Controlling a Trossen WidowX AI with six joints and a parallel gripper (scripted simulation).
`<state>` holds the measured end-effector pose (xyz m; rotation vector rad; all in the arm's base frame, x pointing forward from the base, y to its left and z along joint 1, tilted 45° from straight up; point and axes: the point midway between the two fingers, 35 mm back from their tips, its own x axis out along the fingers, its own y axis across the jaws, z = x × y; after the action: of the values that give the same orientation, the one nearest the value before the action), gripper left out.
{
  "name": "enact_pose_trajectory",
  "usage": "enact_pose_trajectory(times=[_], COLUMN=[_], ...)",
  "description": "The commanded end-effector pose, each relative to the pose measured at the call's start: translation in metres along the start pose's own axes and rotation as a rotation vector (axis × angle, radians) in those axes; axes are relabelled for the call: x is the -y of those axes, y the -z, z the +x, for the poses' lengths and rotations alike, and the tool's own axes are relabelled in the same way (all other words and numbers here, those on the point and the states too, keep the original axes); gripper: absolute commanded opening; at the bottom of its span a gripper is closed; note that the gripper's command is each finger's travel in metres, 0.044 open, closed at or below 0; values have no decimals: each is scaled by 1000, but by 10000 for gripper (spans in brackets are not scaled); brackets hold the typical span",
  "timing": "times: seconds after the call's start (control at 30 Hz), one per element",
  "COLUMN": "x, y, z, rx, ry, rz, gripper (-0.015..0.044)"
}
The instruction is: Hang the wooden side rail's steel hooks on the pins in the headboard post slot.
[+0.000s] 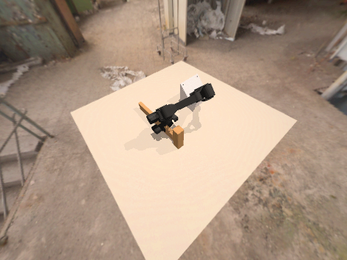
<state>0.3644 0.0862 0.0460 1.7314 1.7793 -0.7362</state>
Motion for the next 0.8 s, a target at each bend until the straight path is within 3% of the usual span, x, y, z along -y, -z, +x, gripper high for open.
enact_pose_trajectory(times=[0.0, 0.77], x=[-1, -1], y=[0, 3], z=[-4, -5], rx=[3, 3], ry=[-13, -13], rz=[-1, -1], gripper=[0, 0])
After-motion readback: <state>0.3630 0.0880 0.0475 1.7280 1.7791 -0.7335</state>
